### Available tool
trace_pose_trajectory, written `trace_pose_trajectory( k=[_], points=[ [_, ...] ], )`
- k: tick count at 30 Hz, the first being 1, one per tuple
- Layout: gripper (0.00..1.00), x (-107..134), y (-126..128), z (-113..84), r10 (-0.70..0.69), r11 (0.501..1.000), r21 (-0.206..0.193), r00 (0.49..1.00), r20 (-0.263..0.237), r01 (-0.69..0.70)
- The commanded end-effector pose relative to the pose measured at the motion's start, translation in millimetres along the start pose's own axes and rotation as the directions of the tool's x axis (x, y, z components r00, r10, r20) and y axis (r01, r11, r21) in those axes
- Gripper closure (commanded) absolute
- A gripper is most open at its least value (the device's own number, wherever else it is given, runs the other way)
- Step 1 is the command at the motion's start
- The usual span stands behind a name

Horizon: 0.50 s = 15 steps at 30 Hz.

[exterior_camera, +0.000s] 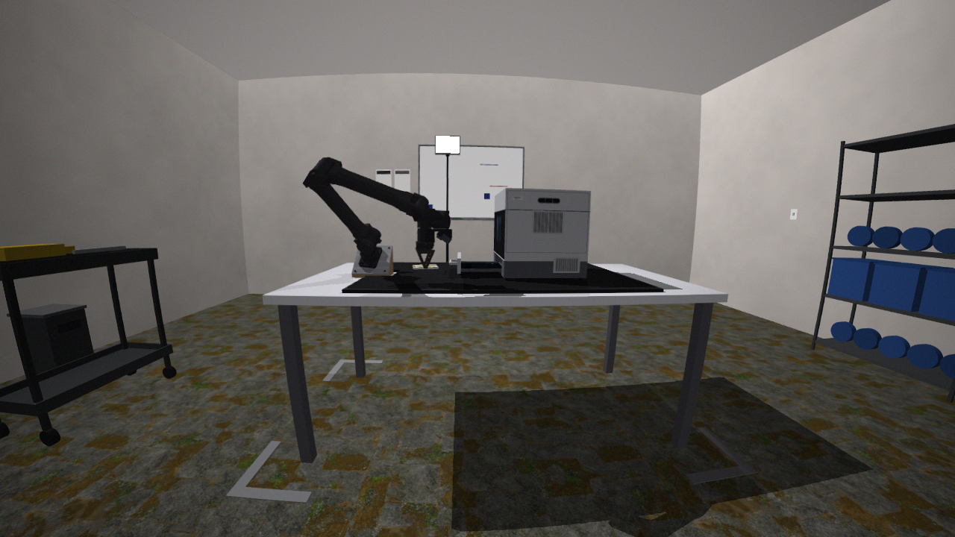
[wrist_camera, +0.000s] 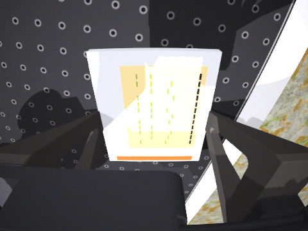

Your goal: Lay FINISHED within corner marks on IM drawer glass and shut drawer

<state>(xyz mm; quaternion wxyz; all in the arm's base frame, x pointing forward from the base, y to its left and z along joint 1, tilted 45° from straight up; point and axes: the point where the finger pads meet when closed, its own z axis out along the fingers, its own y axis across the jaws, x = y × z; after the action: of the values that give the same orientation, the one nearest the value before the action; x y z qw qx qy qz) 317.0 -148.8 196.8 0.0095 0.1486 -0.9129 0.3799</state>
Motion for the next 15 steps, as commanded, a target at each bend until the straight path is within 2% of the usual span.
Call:
trace_pose_trajectory(
  k=[1, 15],
  points=[
    [0.22, -10.5, -15.8, -19.4, 0.029, 0.999, 0.021, 0.999, 0.041, -0.030],
    [0.22, -10.4, -15.8, -19.3, 0.020, 1.000, 0.022, 0.999, 0.041, -0.021]
  ],
)
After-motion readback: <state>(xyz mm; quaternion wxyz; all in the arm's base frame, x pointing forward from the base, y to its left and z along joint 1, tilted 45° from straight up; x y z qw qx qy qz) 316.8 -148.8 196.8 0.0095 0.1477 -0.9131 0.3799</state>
